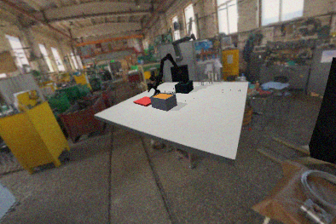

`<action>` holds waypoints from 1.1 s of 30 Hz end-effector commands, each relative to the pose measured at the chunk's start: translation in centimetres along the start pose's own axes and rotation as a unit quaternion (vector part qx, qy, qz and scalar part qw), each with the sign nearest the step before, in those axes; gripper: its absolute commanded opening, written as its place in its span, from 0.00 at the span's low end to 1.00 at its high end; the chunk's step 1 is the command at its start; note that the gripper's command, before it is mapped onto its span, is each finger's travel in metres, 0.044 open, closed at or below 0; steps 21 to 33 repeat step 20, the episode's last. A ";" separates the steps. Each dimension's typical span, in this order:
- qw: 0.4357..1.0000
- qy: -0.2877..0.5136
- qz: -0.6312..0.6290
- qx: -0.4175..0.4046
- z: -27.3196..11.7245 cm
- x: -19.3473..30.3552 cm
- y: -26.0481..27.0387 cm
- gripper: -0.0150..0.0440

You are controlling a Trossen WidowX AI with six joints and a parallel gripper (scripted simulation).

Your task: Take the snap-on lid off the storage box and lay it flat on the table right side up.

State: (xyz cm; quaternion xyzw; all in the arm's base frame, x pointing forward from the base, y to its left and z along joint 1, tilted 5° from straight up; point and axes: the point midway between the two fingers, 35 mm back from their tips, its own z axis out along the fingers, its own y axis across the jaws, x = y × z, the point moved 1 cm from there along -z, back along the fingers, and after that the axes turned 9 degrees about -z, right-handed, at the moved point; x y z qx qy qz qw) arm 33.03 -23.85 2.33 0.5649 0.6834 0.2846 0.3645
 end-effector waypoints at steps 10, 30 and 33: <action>1.000 -0.001 -0.005 -0.002 -2.1 0.3 -1.5 1.00; 1.000 -0.001 -0.005 -0.001 -3.6 0.5 -2.9 1.00; 1.000 -0.001 -0.005 -0.001 -3.6 0.5 -2.9 1.00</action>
